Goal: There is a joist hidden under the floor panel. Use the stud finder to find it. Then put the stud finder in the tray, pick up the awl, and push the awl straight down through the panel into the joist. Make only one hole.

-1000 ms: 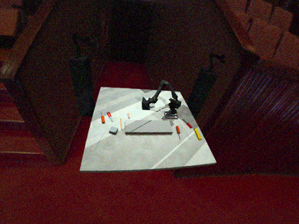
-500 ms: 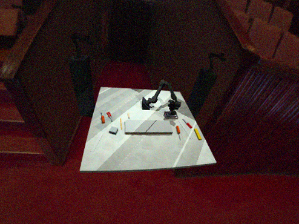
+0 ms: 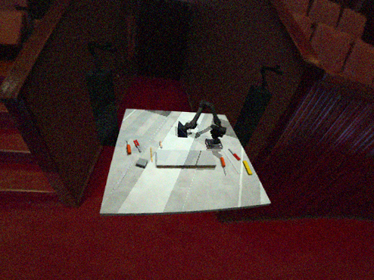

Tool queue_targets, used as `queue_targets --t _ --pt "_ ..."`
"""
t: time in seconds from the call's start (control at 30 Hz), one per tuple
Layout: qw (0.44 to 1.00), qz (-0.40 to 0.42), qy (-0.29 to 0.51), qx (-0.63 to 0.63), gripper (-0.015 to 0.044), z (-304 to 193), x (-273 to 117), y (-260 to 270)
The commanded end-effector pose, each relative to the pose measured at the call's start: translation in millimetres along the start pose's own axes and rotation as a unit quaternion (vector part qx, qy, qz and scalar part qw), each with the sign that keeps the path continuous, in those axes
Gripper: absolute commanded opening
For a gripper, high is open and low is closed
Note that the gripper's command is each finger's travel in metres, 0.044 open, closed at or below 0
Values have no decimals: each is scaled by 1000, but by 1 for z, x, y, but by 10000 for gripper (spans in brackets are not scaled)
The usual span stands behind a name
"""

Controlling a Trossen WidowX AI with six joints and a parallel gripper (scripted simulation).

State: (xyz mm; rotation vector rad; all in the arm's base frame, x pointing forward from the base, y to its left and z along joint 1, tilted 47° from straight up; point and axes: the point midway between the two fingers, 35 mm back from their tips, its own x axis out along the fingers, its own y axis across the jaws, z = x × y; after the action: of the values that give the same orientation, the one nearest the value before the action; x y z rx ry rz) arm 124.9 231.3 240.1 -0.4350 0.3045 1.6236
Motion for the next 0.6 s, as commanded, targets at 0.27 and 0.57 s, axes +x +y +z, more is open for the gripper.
queue_targets --t 0.27,0.57 --pt "1000 7 20 -3 440 8 -53 -5" --pt "999 -12 34 33 440 0 -78 -26"
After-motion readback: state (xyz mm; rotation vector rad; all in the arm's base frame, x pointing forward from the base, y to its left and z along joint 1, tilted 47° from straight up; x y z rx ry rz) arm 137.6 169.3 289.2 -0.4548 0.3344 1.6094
